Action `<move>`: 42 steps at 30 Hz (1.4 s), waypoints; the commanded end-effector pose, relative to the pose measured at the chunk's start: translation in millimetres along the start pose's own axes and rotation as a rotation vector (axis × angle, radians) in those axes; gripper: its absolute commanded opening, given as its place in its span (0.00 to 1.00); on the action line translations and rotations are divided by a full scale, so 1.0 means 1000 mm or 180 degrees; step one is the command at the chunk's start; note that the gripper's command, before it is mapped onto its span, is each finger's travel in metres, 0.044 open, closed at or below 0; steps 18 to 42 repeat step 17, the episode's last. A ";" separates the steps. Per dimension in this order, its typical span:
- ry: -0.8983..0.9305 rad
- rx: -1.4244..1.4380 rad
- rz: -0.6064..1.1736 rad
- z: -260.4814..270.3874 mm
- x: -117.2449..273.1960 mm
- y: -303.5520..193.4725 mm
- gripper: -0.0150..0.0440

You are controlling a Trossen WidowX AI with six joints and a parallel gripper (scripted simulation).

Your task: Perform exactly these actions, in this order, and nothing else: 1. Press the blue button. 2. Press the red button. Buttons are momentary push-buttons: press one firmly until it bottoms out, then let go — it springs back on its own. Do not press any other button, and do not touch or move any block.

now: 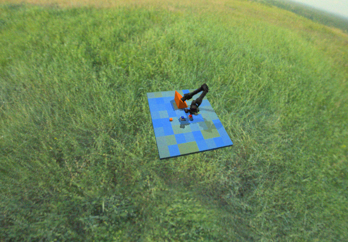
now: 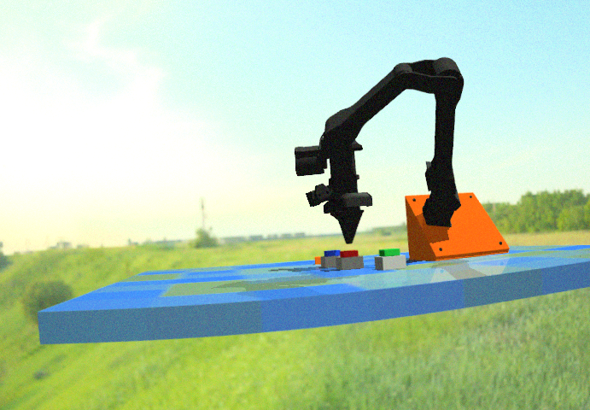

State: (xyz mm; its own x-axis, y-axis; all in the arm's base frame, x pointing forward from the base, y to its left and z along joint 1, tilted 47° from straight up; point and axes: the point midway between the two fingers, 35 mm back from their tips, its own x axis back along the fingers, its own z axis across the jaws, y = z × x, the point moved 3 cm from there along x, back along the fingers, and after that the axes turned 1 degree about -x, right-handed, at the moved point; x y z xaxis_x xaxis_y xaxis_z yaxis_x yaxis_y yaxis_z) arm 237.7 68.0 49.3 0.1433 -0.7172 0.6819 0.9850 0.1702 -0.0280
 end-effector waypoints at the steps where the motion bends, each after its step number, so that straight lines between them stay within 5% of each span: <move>1: -0.0015 0.0040 -0.0013 0.001 0.011 0.002 0.29; 10: -0.0010 0.0039 -0.0014 0.136 0.067 -0.003 0.69; 16: -0.0004 0.0039 -0.0012 0.148 0.072 -0.007 0.93; 42: -0.0004 0.0039 -0.0012 0.148 0.072 -0.007 0.93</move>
